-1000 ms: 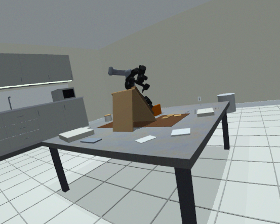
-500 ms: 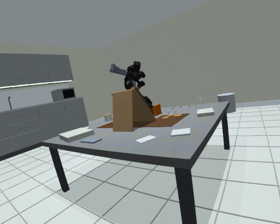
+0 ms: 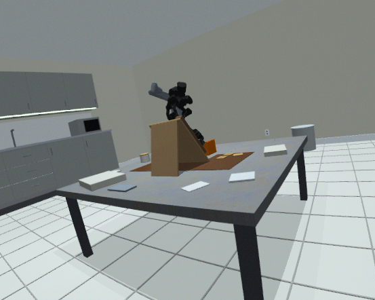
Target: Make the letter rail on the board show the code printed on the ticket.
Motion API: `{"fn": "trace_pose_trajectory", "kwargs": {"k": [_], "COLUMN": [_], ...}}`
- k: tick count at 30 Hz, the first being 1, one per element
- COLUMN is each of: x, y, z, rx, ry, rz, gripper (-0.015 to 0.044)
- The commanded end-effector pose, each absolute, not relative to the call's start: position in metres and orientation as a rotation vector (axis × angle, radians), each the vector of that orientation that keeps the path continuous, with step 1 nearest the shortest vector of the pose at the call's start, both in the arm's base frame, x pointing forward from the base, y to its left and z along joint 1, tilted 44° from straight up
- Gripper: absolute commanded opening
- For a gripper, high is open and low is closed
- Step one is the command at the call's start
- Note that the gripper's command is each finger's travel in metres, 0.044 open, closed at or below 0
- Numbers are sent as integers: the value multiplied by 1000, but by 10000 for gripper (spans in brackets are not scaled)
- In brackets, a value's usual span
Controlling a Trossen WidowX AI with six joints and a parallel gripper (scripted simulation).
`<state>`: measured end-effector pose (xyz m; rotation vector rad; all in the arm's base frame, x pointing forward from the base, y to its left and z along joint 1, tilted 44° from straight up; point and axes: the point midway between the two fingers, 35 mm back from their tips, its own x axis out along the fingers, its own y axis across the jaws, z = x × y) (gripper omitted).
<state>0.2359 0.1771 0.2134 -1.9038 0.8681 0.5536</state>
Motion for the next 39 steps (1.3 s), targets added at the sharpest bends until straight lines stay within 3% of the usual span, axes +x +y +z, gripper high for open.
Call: {"fn": "trace_pose_trajectory", "kwargs": {"k": [1,9,13,22,32,39], "x": [232,232,250,282,251,246], "y": [172,172,143,22,-110,-118], "z": [223,223,214,184,150,148], "rx": [-1898,-1898,-1834,-1557,-1179,-1151], "ry": [865,865,979,1361,1723,1744], "rz": [556,556,491,258,12,-4], "gripper": [440,440,340,340,340,340]}}
